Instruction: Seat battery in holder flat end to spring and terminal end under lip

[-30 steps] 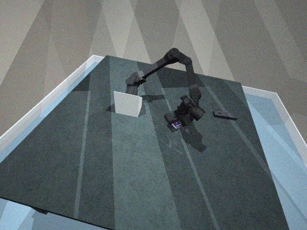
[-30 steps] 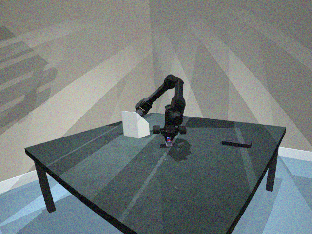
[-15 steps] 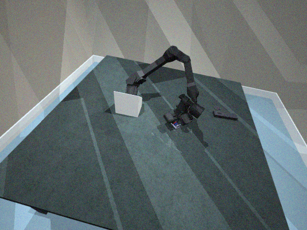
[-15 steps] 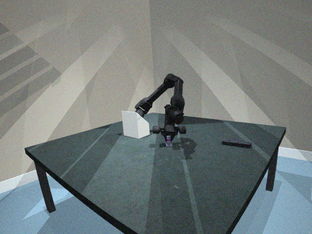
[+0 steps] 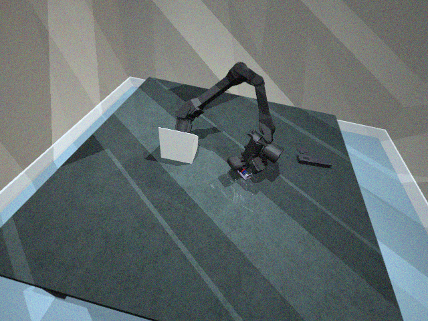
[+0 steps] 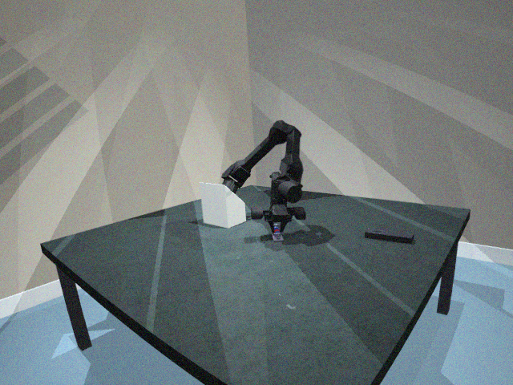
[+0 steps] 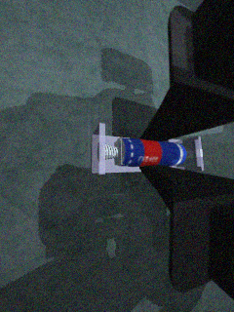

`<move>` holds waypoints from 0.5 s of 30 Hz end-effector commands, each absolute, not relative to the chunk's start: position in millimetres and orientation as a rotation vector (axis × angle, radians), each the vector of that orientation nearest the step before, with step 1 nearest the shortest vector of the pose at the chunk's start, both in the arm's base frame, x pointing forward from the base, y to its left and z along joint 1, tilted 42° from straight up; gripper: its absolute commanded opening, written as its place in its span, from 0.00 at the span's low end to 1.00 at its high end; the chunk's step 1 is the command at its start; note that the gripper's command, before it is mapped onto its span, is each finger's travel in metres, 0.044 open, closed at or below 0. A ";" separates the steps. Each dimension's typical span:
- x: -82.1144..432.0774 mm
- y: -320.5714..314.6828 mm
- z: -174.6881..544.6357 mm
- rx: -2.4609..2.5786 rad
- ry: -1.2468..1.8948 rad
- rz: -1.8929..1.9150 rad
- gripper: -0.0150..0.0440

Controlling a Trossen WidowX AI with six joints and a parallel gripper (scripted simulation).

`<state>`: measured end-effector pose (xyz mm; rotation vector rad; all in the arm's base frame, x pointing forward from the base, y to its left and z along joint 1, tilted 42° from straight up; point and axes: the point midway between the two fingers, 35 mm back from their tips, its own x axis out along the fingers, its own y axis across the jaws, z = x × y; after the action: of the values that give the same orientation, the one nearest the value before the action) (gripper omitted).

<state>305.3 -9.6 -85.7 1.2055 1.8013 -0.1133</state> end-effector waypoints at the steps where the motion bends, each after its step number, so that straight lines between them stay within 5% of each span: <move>1: 302.6 -7.1 -83.3 1.207 1.799 -0.117 0.38; 15: 300.4 -4.8 -81.7 1.206 1.799 -0.120 0.38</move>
<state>300.9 -5.4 -82.3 1.2029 1.7982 -0.1171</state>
